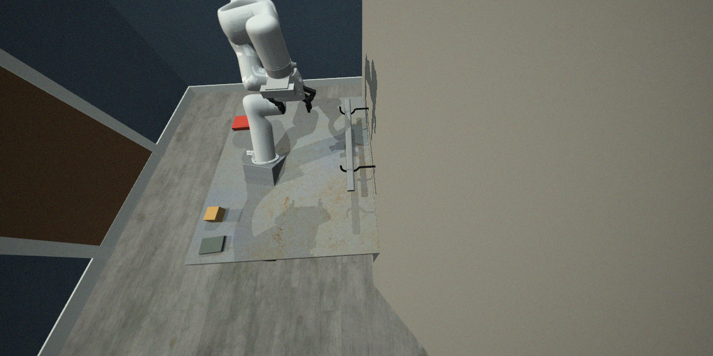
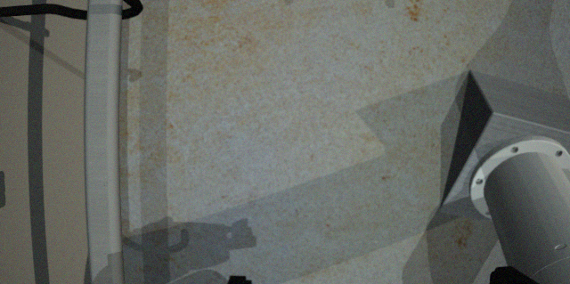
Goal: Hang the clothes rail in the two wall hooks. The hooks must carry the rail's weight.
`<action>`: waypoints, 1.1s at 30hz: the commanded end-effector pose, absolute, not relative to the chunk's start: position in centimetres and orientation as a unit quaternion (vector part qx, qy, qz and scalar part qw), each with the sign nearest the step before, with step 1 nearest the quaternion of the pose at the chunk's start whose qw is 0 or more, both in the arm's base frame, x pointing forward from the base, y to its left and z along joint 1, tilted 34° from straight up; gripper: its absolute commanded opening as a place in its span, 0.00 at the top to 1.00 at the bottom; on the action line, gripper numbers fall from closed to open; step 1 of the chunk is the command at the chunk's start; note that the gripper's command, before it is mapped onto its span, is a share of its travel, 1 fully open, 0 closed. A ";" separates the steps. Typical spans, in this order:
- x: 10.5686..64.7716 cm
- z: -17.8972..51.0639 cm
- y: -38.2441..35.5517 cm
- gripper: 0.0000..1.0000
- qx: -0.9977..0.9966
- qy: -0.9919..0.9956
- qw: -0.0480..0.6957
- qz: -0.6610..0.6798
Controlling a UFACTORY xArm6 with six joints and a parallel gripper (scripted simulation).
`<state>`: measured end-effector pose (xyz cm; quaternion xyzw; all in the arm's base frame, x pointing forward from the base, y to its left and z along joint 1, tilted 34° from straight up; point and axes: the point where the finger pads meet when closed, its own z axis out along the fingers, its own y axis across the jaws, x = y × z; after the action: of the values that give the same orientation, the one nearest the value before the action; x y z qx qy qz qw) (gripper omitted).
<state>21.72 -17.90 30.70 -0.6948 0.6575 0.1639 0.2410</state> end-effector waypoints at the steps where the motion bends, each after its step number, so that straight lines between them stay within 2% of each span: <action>1: 20.8 31.0 -18.2 0.00 -0.695 0.658 0.241 0.162; 33: 16.4 32.1 -19.3 0.00 -0.695 0.658 0.241 0.163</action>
<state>17.16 -19.08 31.83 -0.6948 0.6576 0.1639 0.2410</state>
